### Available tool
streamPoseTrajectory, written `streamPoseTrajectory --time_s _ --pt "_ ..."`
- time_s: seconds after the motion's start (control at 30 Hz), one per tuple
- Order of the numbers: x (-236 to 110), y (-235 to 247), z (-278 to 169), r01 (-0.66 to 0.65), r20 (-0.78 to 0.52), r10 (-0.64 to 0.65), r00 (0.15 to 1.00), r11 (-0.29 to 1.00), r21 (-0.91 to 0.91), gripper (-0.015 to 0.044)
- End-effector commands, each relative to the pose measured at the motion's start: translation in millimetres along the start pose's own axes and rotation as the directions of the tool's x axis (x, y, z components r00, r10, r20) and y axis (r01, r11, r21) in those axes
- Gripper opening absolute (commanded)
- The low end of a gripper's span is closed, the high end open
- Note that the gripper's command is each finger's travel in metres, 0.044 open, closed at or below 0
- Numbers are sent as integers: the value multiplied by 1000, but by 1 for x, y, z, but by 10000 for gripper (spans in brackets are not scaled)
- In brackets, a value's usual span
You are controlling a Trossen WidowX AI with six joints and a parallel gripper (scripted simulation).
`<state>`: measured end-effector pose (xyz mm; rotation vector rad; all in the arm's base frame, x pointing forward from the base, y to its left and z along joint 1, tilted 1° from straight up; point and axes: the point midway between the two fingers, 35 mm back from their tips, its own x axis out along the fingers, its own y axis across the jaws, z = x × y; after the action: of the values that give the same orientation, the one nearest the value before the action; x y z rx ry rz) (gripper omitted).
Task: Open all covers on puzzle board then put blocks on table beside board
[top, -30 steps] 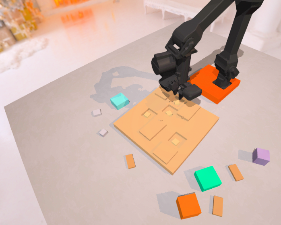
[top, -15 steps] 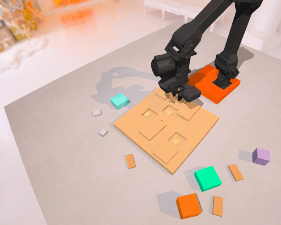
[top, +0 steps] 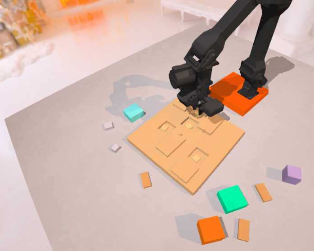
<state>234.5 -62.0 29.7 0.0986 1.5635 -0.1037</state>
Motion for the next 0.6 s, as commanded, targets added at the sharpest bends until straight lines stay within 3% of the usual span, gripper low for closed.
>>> streamPoseTrajectory --time_s 0.0,0.57 --pt "3 0 -1 1 -7 -1 1000 1000 3 144" --pt "14 0 -2 1 -7 -1 1000 1000 3 144"
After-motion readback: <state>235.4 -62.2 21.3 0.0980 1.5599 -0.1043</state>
